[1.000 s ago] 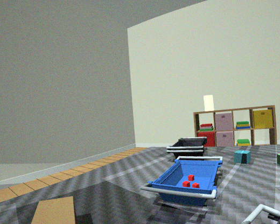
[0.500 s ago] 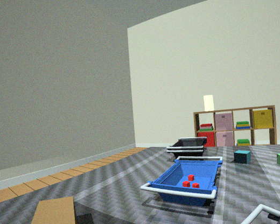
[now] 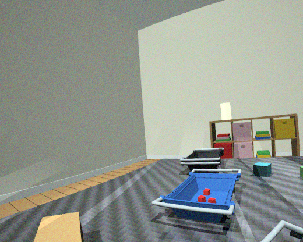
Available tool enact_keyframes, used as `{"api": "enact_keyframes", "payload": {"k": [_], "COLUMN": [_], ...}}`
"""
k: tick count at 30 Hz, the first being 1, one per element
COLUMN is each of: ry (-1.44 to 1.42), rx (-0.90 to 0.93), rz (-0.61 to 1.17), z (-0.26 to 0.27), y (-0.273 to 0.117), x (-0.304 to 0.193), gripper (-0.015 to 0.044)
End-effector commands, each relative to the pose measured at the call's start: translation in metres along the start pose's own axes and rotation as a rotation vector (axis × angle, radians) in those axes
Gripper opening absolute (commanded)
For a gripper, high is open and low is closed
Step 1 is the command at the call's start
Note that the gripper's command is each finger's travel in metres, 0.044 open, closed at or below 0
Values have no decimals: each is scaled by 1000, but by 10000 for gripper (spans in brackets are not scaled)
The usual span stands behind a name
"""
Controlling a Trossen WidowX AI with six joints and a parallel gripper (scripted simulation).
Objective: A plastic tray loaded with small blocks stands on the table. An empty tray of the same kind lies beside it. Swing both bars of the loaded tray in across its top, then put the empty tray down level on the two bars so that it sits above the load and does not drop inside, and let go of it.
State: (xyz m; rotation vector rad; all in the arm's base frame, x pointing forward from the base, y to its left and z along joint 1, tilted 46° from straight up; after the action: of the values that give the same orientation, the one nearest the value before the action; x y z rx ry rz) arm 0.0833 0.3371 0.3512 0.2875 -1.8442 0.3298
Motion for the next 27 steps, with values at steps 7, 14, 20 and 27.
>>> {"api": "enact_keyframes", "payload": {"k": [7, 14, 20, 27], "ry": [406, 740, 1112, 1604], "rx": [-327, -579, -786, -973], "rz": [217, 298, 307, 275], "z": [-96, -138, -146, -124], "y": [-72, -155, -237, -327], "x": [-73, -132, -174, -227], "gripper": [89, 89, 89, 89]}}
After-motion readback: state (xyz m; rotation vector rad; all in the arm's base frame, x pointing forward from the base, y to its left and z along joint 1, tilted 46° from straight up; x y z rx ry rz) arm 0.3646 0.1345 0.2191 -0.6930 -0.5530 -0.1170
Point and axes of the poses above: the point midway between the two fingers, 35 mm back from their tips, its own y axis out along the fingers, its own z axis across the jaws, x = y × z, the point moved 3 cm from there along -y, back along the fingers, and after that the axes turned 11 degrees about y, right-handed, at the moved point
